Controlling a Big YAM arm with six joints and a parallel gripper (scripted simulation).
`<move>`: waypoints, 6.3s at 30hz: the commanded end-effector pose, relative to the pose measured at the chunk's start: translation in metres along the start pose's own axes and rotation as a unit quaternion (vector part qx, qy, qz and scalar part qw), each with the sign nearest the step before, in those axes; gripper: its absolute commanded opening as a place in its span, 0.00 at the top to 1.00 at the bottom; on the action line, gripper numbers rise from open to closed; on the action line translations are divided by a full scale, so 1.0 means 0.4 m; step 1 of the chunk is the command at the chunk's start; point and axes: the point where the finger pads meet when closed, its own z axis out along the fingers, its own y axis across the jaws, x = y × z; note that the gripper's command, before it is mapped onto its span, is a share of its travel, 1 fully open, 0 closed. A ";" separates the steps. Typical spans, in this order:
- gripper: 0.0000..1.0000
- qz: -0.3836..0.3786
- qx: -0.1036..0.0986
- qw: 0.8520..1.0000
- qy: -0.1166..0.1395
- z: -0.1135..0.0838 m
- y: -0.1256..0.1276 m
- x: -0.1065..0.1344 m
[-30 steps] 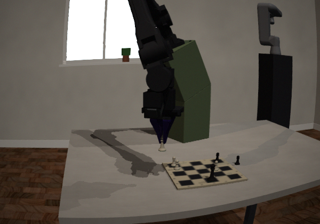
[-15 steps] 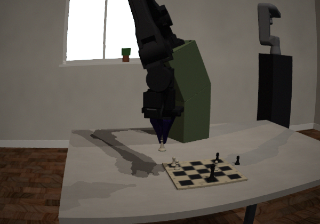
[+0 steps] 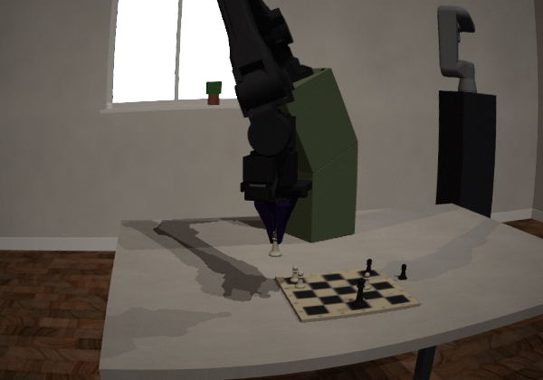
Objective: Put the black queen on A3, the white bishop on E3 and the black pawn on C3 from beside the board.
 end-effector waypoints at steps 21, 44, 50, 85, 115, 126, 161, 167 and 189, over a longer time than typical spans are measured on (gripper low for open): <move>1.00 0.177 0.002 0.984 -0.001 -0.003 0.191 0.404; 1.00 0.166 0.000 0.986 0.001 0.066 0.192 0.408; 1.00 0.166 0.000 0.986 0.001 0.114 0.192 0.409; 1.00 0.161 0.002 0.987 0.005 0.233 0.190 0.428; 1.00 0.161 0.002 0.987 0.005 0.233 0.190 0.428; 1.00 0.161 0.002 0.987 0.005 0.233 0.190 0.428; 1.00 0.159 0.004 0.987 0.007 0.234 0.175 0.431; 1.00 0.159 0.004 0.987 0.007 0.234 0.175 0.431; 1.00 0.161 0.004 0.987 0.008 0.234 0.174 0.427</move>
